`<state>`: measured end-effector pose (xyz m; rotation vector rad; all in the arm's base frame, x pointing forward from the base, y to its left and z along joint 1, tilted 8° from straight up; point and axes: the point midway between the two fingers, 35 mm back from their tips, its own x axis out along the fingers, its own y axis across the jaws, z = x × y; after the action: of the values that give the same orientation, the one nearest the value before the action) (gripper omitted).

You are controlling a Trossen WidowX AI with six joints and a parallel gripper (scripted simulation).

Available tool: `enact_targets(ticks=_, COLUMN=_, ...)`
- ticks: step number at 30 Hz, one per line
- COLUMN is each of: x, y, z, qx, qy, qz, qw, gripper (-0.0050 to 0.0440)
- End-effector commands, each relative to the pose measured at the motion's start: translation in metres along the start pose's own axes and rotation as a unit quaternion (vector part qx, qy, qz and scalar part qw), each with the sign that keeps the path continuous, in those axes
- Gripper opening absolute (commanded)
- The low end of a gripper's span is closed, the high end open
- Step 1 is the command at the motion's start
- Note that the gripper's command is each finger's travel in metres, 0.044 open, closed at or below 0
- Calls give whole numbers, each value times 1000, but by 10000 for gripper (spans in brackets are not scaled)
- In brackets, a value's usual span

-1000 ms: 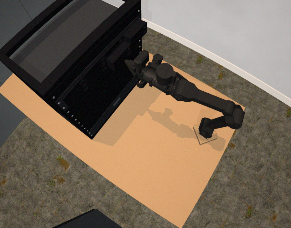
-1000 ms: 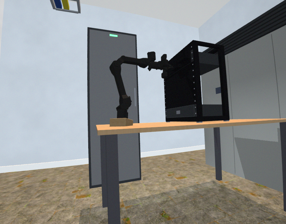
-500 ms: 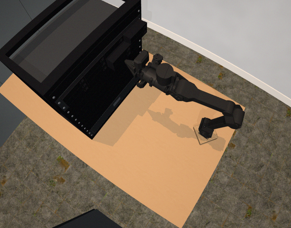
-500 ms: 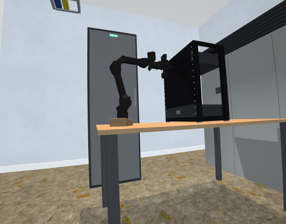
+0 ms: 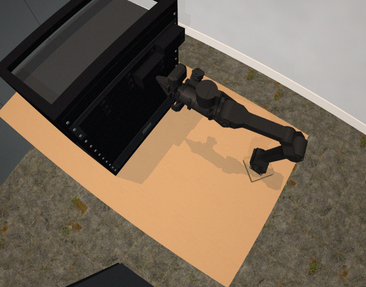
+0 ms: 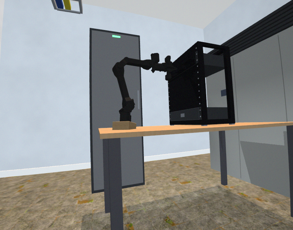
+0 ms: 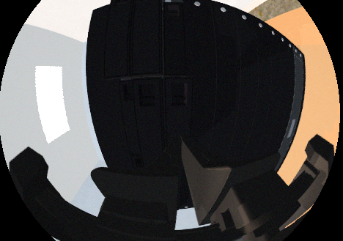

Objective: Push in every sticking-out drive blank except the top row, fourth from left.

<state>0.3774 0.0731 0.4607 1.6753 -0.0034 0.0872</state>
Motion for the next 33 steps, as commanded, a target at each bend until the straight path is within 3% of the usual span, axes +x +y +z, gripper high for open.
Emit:
enact_targets(ticks=1, x=-5, y=11, z=0, qx=4, qy=0, qz=13, qw=1000, gripper=0)
enact_targets(ticks=33, x=5, y=11, z=2, qx=4, qy=0, qz=13, qw=1000, gripper=0)
